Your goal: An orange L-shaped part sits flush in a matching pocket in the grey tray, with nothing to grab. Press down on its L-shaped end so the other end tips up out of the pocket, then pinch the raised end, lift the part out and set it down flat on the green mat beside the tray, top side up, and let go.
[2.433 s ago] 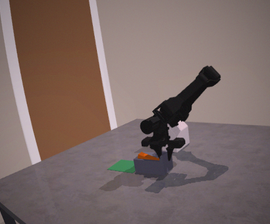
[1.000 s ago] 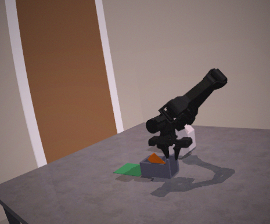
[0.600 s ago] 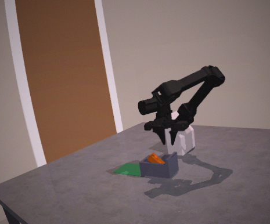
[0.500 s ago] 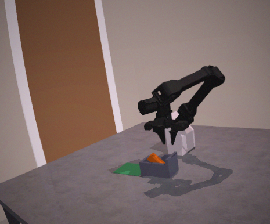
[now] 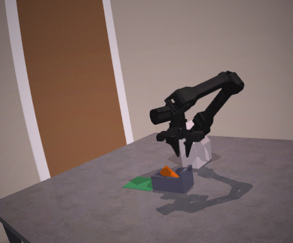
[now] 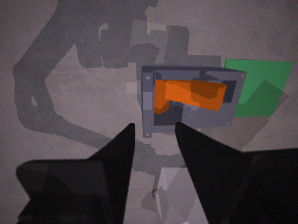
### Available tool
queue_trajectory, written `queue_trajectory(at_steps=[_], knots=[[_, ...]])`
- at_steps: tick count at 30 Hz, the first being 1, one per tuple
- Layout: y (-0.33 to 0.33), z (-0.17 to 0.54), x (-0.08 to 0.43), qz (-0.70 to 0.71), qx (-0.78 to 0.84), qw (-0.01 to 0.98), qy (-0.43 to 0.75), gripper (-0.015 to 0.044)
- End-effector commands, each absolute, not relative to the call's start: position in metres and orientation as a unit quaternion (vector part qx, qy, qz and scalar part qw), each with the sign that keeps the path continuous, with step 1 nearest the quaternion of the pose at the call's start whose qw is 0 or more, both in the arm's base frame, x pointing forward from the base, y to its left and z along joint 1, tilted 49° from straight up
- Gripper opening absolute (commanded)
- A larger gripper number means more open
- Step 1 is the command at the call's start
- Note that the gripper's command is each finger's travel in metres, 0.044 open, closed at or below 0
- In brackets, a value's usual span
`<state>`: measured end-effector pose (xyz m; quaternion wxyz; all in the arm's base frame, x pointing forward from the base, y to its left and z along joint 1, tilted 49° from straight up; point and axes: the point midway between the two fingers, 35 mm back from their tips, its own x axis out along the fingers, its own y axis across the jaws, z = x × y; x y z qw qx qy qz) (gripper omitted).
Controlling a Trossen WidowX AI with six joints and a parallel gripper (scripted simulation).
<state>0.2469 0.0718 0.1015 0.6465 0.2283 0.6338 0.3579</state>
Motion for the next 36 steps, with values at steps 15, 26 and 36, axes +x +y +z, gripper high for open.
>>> queue_trajectory(at_steps=[15, 26, 36], knots=[[0.053, 0.082, 0.259, 0.153, 0.408, 0.552, 0.711, 0.028], [0.022, 0.048, 0.271, -0.195, 0.617, 0.298, 0.701, 0.028], [0.022, 0.048, 0.271, -0.195, 0.617, 0.298, 0.701, 0.028]])
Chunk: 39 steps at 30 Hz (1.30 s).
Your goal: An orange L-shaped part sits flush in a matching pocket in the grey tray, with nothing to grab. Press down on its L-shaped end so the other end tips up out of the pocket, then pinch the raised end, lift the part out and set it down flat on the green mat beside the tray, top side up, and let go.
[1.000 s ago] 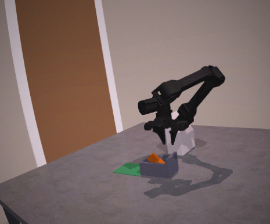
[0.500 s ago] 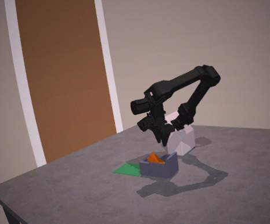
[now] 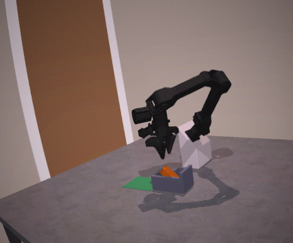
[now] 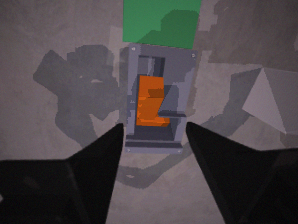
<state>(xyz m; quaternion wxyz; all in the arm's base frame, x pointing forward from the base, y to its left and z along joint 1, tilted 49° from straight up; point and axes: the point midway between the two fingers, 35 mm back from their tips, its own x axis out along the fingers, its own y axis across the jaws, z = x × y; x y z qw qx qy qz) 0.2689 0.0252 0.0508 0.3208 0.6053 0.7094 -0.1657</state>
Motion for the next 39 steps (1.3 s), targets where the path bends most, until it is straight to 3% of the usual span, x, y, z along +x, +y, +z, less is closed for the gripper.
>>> queue_trajectory(at_steps=[1, 39], knots=[[0.022, 0.048, 0.271, -0.195, 0.617, 0.298, 0.701, 0.028], [0.076, 0.0, 0.267, -0.195, 0.618, 0.298, 0.701, 0.028]])
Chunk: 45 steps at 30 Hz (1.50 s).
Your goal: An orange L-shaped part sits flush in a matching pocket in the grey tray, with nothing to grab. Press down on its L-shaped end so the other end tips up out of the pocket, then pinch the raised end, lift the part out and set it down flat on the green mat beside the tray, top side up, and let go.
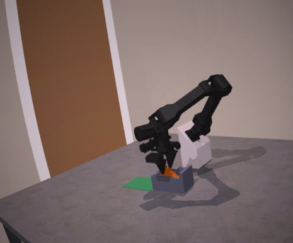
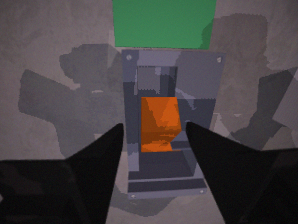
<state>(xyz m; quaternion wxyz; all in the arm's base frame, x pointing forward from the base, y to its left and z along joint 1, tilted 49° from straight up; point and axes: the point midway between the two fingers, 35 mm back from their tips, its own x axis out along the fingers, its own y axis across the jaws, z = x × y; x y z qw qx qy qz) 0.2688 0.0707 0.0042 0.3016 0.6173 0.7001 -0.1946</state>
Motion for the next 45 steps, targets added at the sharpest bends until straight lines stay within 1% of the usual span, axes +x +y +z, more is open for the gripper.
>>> queue_trajectory(at_steps=[1, 7, 12, 22, 25, 45], knots=[[0.077, 0.0, 0.267, -0.195, 0.618, 0.298, 0.701, 0.028], [0.082, -0.004, 0.266, -0.194, 0.618, 0.297, 0.702, 0.028], [0.079, -0.002, 0.267, -0.194, 0.617, 0.301, 0.701, 0.0149], [0.079, -0.002, 0.267, -0.194, 0.617, 0.301, 0.701, 0.0082], [0.079, -0.002, 0.267, -0.194, 0.617, 0.301, 0.701, 0.0003], [0.063, 0.011, 0.268, -0.195, 0.617, 0.299, 0.701, 0.0]])
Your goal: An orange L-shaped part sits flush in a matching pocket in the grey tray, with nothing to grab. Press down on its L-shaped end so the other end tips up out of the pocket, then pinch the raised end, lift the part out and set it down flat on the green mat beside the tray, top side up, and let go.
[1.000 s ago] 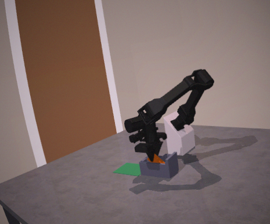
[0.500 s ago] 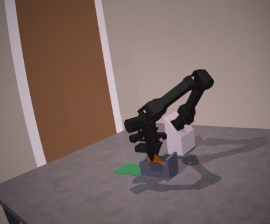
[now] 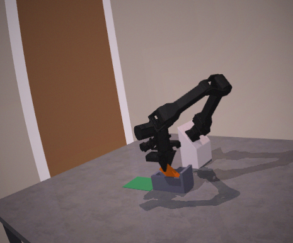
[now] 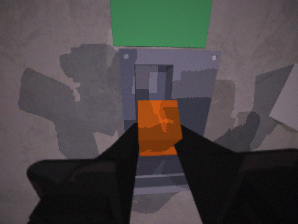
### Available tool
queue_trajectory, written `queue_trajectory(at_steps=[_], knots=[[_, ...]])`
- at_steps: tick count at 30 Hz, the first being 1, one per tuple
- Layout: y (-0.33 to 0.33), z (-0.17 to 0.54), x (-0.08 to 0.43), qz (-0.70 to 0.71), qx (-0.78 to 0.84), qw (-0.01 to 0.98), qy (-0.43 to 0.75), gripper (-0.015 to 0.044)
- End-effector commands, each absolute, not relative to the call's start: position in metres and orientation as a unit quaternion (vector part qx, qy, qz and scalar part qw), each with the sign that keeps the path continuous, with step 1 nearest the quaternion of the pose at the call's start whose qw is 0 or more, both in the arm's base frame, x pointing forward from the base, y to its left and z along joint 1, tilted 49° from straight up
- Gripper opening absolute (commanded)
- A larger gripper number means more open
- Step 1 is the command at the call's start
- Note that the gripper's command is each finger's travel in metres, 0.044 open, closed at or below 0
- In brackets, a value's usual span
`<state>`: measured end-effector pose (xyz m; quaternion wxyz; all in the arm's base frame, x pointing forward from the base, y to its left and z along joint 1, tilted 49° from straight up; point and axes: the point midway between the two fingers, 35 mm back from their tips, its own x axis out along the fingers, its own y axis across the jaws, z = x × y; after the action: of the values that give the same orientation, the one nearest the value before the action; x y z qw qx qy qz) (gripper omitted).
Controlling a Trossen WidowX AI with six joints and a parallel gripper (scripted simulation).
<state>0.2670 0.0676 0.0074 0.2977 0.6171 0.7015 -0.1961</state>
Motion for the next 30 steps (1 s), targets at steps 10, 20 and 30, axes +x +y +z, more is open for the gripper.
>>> queue_trajectory(at_steps=[10, 20, 30], knots=[[0.052, 0.021, 0.269, -0.195, 0.617, 0.298, 0.701, 0.0], [0.04, 0.032, 0.27, -0.195, 0.617, 0.298, 0.701, 0.0], [0.028, 0.043, 0.271, -0.195, 0.617, 0.298, 0.701, 0.0]])
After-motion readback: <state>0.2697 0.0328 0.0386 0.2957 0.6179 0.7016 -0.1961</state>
